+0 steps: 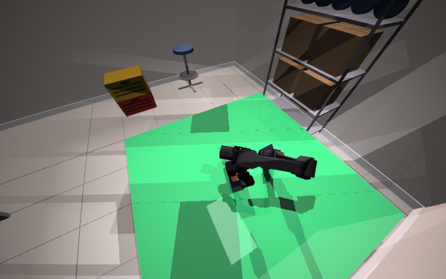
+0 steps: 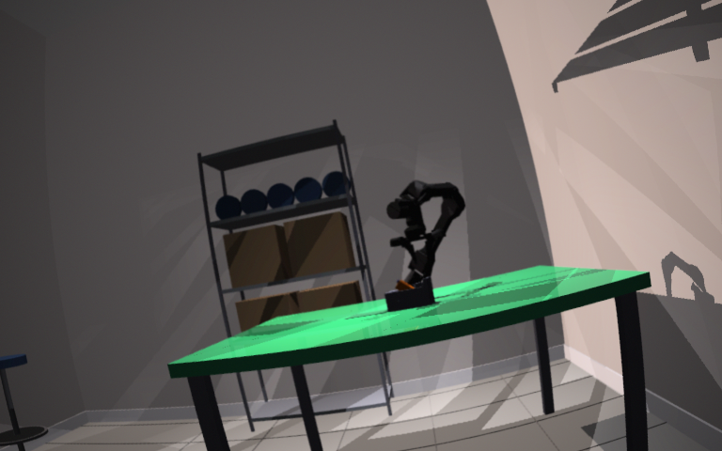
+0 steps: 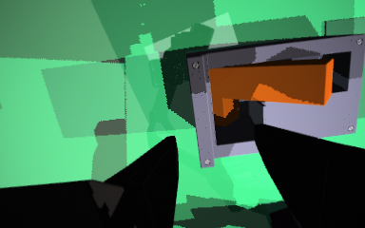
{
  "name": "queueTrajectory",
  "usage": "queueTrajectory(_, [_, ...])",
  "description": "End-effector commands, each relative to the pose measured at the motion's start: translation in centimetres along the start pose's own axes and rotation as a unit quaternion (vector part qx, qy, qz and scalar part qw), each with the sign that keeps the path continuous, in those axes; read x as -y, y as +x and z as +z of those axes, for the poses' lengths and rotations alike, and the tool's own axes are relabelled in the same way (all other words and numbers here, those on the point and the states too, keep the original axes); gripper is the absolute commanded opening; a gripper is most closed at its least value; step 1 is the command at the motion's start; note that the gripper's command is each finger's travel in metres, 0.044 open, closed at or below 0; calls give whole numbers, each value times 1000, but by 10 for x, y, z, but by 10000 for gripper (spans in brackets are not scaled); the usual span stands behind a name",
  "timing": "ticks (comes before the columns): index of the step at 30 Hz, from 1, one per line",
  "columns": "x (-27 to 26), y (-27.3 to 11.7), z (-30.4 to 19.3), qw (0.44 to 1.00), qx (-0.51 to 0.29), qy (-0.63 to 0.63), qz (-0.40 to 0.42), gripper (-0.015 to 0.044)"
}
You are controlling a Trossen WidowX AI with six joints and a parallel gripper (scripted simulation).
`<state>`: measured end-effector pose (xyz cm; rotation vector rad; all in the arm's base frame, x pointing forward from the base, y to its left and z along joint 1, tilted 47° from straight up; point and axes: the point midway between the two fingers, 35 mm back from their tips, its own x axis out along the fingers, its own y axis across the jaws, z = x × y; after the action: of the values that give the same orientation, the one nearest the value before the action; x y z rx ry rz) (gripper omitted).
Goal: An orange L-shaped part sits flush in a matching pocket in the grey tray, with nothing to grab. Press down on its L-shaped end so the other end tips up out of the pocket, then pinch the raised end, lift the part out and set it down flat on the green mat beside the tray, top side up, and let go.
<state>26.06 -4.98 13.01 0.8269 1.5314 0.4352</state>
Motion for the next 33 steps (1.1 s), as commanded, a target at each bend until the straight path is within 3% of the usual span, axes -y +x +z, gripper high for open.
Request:
queueTrajectory(1, [4, 0, 2, 999, 1, -38, -1, 259])
queueTrajectory(2, [7, -1, 2, 998, 1, -65, -1, 280])
queueTrajectory(9, [36, -2, 7, 936, -3, -353, -1, 280])
queueTrajectory(18, [75, -2, 8, 730, -7, -683, 6, 280])
queueTrajectory(20, [78, -2, 8, 710, -7, -704, 6, 280])
queueTrajectory(33, [78, 15, 9, 710, -6, -704, 6, 280])
